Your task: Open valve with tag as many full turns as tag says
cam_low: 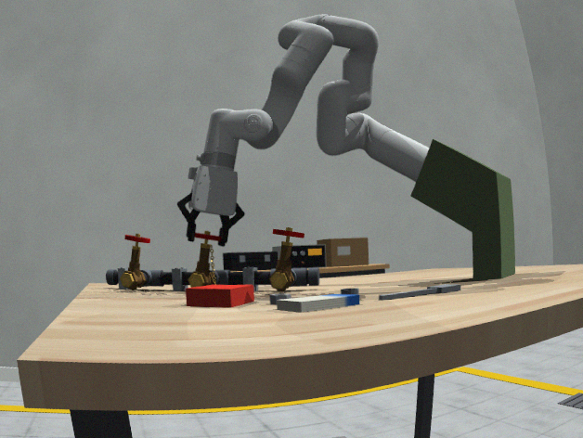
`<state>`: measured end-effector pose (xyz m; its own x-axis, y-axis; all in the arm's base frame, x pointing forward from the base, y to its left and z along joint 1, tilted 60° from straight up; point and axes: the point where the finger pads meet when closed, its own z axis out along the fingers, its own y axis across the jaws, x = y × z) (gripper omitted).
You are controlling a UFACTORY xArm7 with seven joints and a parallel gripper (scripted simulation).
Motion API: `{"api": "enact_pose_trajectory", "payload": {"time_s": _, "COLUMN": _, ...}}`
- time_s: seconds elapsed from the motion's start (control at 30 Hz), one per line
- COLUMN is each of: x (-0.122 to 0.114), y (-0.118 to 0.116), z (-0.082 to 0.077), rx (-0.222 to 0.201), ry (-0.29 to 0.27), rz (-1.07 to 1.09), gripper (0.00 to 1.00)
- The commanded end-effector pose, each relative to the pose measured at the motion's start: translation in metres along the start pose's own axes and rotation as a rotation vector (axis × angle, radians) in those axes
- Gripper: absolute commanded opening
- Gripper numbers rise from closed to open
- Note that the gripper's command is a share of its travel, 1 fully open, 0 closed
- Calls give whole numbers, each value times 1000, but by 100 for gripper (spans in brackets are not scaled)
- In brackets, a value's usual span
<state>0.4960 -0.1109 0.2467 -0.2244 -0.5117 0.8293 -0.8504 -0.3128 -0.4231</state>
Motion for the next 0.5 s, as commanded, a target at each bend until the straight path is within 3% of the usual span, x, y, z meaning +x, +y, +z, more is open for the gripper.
{"api": "enact_pose_trajectory", "payload": {"time_s": 0.0, "x": 0, "y": -1, "z": -1, "rx": 3, "ry": -1, "rz": 1, "gripper": 0}}
{"api": "enact_pose_trajectory", "payload": {"time_s": 0.47, "x": 0, "y": -1, "z": -1, "rx": 3, "ry": -1, "rz": -81, "gripper": 0}}
